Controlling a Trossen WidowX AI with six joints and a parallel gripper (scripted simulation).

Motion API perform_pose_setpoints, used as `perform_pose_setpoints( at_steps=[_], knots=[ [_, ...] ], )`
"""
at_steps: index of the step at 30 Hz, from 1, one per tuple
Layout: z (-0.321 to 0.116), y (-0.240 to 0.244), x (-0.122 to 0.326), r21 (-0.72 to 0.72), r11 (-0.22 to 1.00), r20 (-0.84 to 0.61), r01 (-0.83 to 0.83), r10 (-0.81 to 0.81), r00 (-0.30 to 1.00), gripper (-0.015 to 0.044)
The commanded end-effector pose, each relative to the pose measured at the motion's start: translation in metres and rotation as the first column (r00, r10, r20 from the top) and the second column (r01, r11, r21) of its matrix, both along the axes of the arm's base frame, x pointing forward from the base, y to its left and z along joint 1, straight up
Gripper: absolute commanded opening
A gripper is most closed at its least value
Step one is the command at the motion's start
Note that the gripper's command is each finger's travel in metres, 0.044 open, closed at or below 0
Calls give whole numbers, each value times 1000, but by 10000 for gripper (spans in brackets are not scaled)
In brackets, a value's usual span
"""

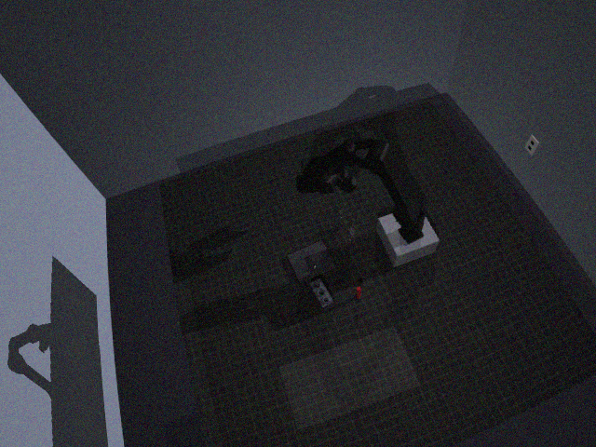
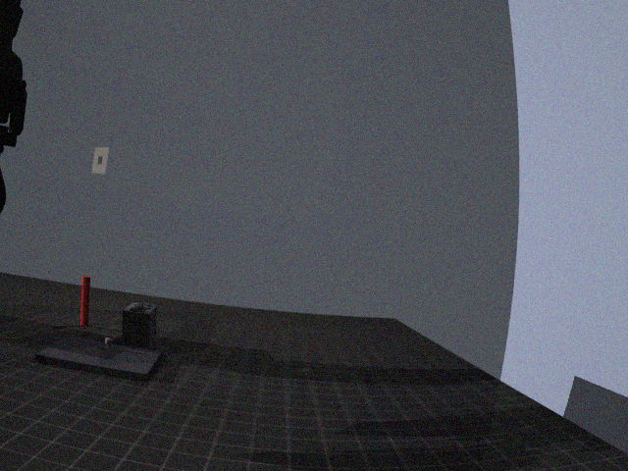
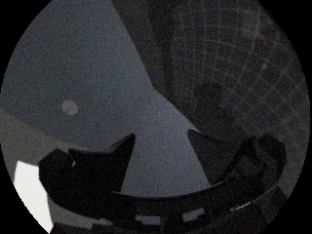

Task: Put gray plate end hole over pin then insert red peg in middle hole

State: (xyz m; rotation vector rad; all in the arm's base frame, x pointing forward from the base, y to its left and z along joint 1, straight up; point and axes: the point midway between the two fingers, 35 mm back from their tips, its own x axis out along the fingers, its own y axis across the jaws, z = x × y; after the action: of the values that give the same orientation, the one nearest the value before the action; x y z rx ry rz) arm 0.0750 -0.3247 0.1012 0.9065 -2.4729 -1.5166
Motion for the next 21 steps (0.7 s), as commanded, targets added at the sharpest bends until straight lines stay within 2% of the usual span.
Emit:
perform_pose_setpoints(
  at_steps=[1, 2, 4, 7, 10, 13, 15, 17, 21],
  knots=[
    [0, 0, -1, -10, 1000, 18, 12, -11, 1000, 426],
    [-2, 0, -4, -41, 998, 71, 48, -45, 996, 440],
    [-6, -1, -14, -139, 969, 265, 203, -161, 951, 440],
    [-11, 0, -26, -232, 839, 556, 492, -300, 775, 440],
    [-14, 0, -33, -225, 605, 785, 764, -352, 509, 440],
    [-13, -1, -36, -118, 290, 929, 950, -307, 209, 440],
    [-11, -2, -36, -5, 59, 974, 998, -226, 18, 440],
    [-6, -4, -36, 129, -172, 982, 977, -115, -150, 440],
    [9, -11, -32, 398, -562, 912, 725, 159, -378, 440]
  ],
)
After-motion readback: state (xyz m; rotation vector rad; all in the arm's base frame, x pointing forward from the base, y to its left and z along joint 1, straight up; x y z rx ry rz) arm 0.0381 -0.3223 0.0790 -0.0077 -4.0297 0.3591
